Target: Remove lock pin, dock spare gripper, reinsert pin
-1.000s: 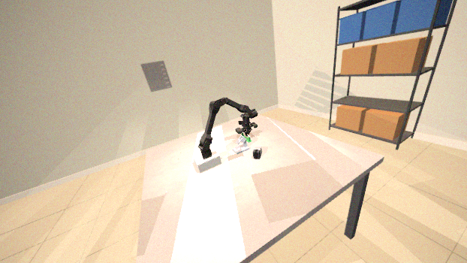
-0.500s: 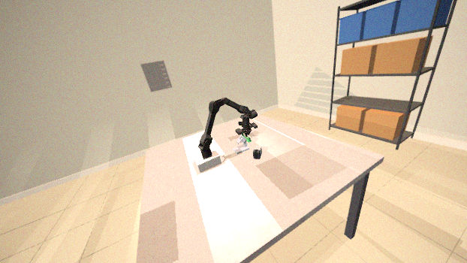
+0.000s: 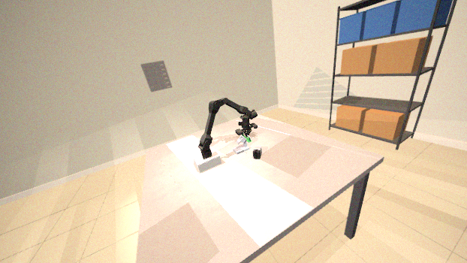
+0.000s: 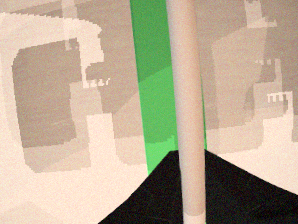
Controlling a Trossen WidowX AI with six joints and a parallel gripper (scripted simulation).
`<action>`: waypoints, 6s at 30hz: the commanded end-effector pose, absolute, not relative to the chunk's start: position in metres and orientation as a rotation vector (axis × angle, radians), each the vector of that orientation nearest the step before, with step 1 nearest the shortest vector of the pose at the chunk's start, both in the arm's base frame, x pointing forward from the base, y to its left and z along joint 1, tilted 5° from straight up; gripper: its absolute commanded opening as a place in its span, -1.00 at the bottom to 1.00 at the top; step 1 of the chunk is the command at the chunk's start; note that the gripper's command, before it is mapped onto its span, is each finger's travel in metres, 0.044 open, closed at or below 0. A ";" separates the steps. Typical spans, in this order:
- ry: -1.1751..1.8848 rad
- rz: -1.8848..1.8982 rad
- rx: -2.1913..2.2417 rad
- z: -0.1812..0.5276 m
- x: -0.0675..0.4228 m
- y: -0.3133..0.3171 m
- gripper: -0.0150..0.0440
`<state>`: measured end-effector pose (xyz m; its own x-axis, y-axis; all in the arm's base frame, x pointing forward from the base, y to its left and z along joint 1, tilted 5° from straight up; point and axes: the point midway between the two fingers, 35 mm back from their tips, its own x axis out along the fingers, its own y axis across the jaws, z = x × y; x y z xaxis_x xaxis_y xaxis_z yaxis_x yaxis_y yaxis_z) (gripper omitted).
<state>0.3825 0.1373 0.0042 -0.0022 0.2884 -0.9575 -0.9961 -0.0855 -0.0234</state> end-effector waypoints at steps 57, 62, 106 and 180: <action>0.948 1.398 -1.054 -0.005 0.381 0.137 -0.49; 0.948 1.398 -1.054 -0.005 0.381 0.137 -0.49; 0.939 1.390 -1.058 -0.001 0.383 0.138 -0.31; 0.959 1.285 -0.818 0.125 0.391 0.056 1.00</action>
<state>0.3893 0.1043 0.1340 -0.0034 0.3431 -0.9393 -1.0000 -0.0008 0.0033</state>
